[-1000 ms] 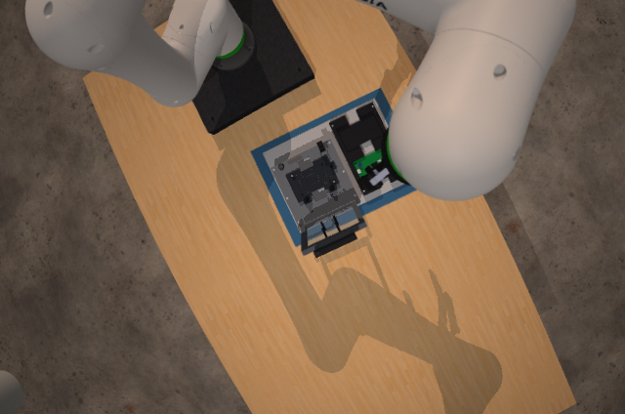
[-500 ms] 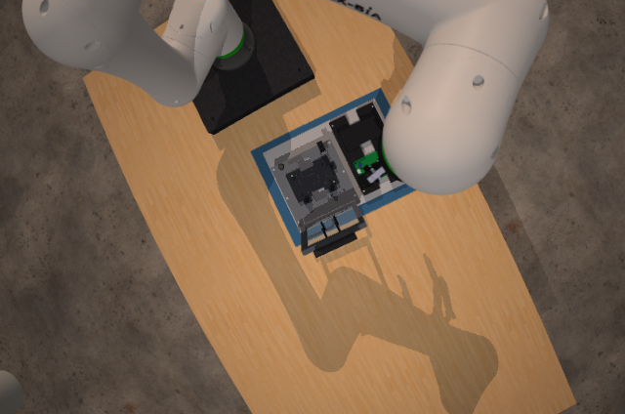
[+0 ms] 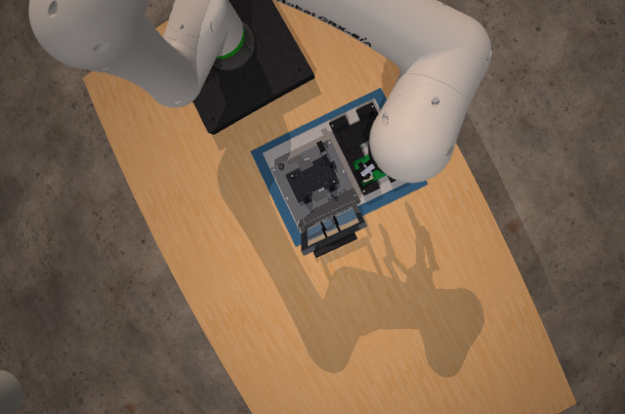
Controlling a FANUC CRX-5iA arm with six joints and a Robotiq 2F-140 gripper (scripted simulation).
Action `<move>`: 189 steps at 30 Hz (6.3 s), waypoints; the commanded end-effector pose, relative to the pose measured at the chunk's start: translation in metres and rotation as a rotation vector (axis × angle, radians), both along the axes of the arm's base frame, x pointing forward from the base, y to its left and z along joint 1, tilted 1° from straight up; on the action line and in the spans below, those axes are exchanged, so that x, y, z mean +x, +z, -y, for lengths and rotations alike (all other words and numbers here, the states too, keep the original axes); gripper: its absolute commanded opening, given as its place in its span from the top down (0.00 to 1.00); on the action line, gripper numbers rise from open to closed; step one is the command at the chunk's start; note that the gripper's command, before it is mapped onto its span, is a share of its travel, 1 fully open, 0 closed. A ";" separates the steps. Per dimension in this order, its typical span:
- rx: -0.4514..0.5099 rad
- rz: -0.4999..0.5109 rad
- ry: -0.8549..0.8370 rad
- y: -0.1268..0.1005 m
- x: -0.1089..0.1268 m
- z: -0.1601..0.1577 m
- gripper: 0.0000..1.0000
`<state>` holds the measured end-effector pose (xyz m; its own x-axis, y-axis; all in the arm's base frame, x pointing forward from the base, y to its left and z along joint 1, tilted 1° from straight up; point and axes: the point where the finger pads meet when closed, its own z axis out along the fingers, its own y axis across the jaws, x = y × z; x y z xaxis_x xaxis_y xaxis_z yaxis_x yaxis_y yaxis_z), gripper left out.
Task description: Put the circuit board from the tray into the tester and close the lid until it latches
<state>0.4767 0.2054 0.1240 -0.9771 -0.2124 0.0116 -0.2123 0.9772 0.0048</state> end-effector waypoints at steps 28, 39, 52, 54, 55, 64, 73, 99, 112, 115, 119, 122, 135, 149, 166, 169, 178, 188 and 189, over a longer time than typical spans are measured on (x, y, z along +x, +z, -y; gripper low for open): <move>0.001 0.004 0.000 -0.070 -0.004 -0.003 0.42; 0.001 0.004 0.000 -0.070 -0.004 -0.003 0.42; 0.001 0.004 0.000 -0.070 -0.004 -0.003 0.42; 0.001 0.004 0.000 -0.070 -0.004 -0.003 0.42; 0.001 0.004 0.000 -0.070 -0.004 -0.003 0.42; 0.001 0.004 0.000 -0.070 -0.004 -0.003 0.42; 0.001 0.004 0.000 -0.070 -0.004 -0.003 0.42; 0.001 0.004 0.000 -0.070 0.011 0.001 0.42; 0.001 0.004 0.000 -0.070 0.015 0.002 0.42; 0.001 0.004 0.000 -0.070 0.015 0.002 0.42; 0.001 0.004 0.000 -0.070 0.015 0.002 0.42; 0.001 0.004 0.003 -0.070 0.015 0.002 0.42; 0.003 0.005 0.212 -0.070 0.015 0.002 0.42; 0.009 0.006 0.777 -0.070 0.015 0.002 0.42; 0.014 0.007 1.292 -0.070 0.015 0.002 0.42; 0.014 0.007 1.303 -0.070 0.015 0.002 0.42; 0.014 0.007 1.324 -0.070 0.015 0.002 0.42; 0.014 0.007 1.324 -0.070 0.015 0.002 0.42; 0.014 0.007 1.324 -0.070 0.015 0.002 0.42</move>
